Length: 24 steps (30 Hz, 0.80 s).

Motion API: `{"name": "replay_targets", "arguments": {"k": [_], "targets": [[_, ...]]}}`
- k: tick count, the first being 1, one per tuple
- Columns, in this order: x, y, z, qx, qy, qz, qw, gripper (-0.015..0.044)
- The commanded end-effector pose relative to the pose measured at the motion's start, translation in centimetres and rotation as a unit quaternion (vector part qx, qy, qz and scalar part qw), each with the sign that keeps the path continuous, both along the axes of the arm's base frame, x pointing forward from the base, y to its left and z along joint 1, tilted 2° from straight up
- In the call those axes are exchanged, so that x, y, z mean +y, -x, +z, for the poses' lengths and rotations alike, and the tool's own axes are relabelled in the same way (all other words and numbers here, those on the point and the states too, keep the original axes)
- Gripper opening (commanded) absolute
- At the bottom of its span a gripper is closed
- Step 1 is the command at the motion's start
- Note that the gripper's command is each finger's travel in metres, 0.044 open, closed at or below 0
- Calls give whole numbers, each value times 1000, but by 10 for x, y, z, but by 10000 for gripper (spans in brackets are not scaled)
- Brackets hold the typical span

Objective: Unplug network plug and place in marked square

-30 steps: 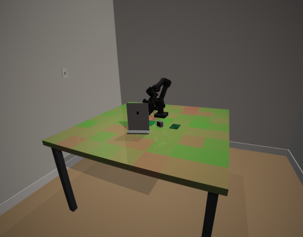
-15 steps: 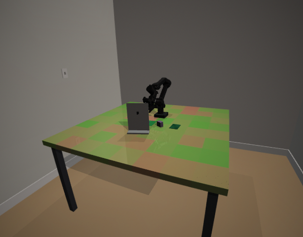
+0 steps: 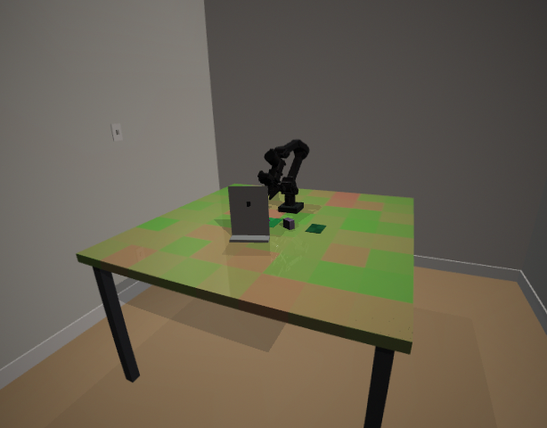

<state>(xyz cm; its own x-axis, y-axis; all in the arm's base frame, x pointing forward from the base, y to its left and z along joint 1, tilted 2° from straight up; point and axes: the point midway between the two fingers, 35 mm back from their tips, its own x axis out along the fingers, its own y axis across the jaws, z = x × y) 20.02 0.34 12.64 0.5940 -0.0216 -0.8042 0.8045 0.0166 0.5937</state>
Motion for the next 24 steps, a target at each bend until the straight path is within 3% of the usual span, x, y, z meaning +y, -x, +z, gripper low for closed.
{"name": "replay_targets", "arguments": {"k": [1, 24], "targets": [[0, 0, 1, 0, 0, 0, 1000, 156], [2, -1, 67, -1, 0, -1, 1000, 156]]}}
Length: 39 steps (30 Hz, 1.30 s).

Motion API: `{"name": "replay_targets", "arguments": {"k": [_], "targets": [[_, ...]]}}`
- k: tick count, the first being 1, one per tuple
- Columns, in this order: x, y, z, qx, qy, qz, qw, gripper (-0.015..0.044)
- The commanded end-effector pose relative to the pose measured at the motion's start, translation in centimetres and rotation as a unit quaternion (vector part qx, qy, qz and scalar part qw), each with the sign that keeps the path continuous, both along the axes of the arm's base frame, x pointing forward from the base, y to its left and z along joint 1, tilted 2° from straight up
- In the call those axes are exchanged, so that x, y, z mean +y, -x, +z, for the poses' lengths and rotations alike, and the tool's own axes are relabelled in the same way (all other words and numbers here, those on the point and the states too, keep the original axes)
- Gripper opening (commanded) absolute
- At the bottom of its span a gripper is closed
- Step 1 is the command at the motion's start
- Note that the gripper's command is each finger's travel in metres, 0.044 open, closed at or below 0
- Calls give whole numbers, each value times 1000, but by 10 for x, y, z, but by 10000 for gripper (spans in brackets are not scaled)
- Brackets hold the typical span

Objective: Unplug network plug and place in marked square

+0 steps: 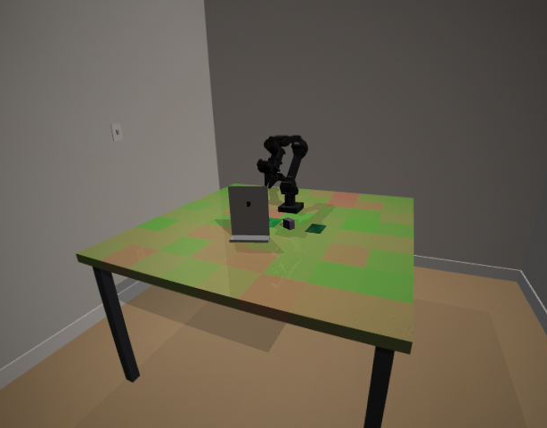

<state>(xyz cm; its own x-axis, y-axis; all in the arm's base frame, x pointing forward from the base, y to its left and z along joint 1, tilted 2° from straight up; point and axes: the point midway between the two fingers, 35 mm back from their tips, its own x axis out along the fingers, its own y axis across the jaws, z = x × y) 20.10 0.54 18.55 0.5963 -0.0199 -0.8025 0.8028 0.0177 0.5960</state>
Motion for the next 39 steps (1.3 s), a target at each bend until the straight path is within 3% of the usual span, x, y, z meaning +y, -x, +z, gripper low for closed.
{"name": "replay_targets", "arguments": {"k": [1, 16, 27, 39], "targets": [[0, 0, 11, 0, 0, -2, 1000, 156], [0, 5, 48, -1, 0, -3, 1000, 156], [0, 5, 48, -1, 0, -3, 1000, 440], [0, 5, 48, -1, 0, -3, 1000, 440]]}}
